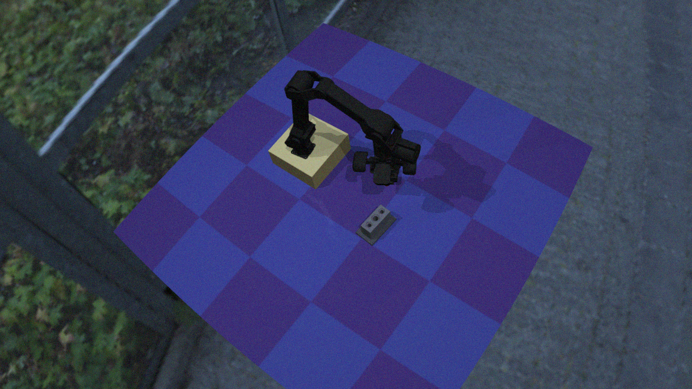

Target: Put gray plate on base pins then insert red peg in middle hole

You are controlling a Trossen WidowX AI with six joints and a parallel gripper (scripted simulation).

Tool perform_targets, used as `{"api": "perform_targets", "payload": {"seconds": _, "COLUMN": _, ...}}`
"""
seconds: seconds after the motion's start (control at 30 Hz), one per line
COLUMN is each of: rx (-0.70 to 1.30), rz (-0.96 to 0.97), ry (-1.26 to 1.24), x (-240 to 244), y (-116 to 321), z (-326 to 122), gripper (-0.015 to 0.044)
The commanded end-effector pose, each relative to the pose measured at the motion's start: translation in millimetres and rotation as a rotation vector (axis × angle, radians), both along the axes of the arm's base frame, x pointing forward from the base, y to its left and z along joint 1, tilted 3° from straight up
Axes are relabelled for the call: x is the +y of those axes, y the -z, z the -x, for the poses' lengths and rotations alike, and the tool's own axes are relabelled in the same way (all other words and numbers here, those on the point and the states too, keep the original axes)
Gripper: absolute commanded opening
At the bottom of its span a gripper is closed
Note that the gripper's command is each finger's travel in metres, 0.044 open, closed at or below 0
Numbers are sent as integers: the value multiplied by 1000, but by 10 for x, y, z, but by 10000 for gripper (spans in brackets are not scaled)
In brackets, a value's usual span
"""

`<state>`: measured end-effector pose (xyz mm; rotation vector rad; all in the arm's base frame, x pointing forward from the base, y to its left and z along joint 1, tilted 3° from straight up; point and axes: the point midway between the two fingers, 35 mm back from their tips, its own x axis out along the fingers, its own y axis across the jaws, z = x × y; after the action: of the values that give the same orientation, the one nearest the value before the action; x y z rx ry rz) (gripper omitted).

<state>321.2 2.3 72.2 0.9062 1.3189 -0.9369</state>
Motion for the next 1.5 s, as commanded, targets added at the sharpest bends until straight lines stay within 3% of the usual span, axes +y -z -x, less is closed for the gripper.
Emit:
{"api": "perform_targets", "payload": {"seconds": 0.0, "rx": 0, "rz": 10, "ry": -15, "x": -105, "y": -9, "z": -43, "gripper": 0}}
{"api": "perform_targets", "payload": {"seconds": 1.13, "rx": 8, "rz": 15, "ry": -4, "x": -1133, "y": -55, "z": -189, "gripper": 0}}
{"api": "perform_targets", "payload": {"seconds": 1.47, "rx": 8, "rz": 15, "ry": -4, "x": -1165, "y": -56, "z": -193, "gripper": 0}}
